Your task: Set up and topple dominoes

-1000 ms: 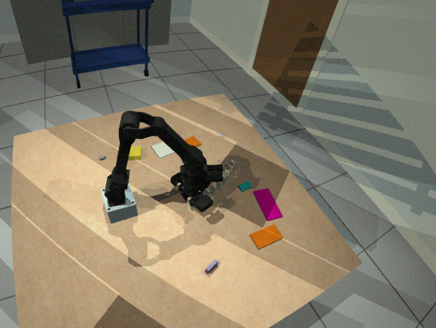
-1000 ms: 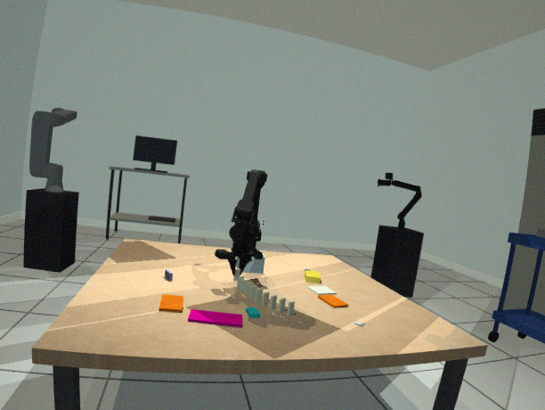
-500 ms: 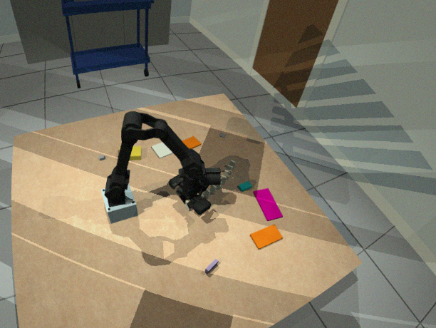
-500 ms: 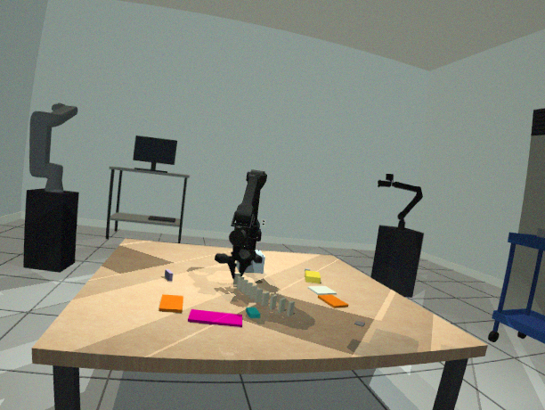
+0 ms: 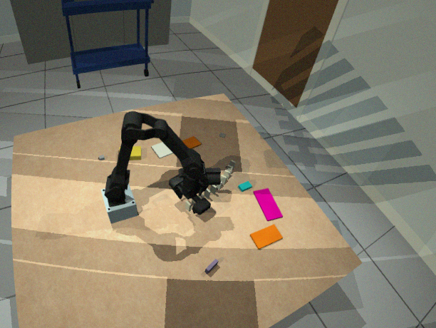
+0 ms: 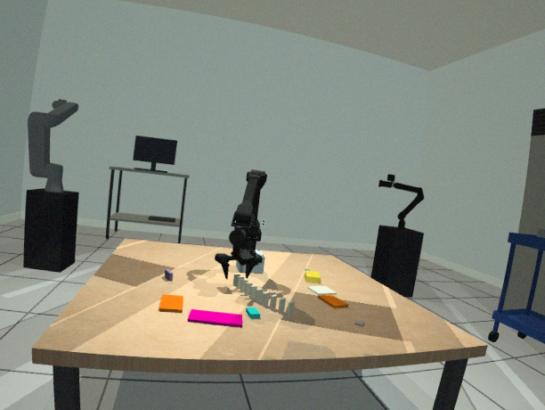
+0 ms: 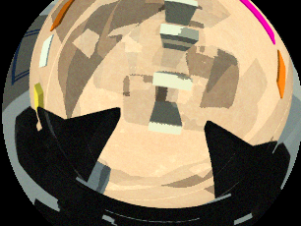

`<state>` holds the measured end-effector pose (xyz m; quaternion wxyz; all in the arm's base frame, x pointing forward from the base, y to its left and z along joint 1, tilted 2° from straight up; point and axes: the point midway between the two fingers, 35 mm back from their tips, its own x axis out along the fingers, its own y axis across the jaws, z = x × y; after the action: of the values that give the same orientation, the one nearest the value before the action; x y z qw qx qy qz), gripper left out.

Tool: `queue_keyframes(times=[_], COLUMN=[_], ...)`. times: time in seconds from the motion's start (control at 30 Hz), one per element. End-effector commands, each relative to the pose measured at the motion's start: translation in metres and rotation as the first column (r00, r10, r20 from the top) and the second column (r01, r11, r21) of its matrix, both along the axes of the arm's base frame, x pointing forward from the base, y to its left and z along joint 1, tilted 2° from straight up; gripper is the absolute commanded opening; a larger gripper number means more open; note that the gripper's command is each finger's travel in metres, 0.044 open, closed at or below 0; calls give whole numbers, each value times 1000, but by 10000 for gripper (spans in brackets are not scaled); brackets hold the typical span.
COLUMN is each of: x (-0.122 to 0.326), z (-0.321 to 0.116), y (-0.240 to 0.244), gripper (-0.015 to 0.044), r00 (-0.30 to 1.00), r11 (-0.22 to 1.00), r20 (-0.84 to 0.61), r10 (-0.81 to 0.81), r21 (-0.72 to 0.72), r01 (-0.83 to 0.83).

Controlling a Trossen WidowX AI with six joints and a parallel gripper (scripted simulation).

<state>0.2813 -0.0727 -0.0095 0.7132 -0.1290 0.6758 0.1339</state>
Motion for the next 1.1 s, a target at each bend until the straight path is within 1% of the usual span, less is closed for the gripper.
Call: queue_keyframes(times=[0.0,0.17,0.23,0.37,0.4,0.43,0.5,0.57,0.67,0.73,0.8,0.9,0.93,0.97,1.07], x=[4,0,-5,-6,-6,-7,-10,-14,-20,-24,-29,-36,-37,-38,-38], z=[21,108,129,132,131,129,121,112,98,90,81,69,66,66,66], y=[-2,-3,-2,-2,-2,-3,-5,-7,-10,-11,-13,-15,-15,-15,-15], gripper=[440,440,440,440,414,387,335,282,204,151,99,20,0,0,0], r00=[1000,1000,1000,1000,1000,998,966,891,707,544,358,69,17,0,0], r11=[1000,1000,1000,1000,1000,998,966,891,706,543,356,67,15,-3,-3], r20=[5,5,5,5,5,4,-1,-8,-21,-31,-42,-57,-60,-60,-60], r10=[-3,-1,0,0,-17,-70,-259,-454,-707,-838,-933,-996,-998,-998,-998], r21=[-4,-2,-2,-2,-1,2,11,20,30,35,37,36,35,35,35], r01=[3,1,0,0,17,70,259,454,707,839,934,997,999,999,999])
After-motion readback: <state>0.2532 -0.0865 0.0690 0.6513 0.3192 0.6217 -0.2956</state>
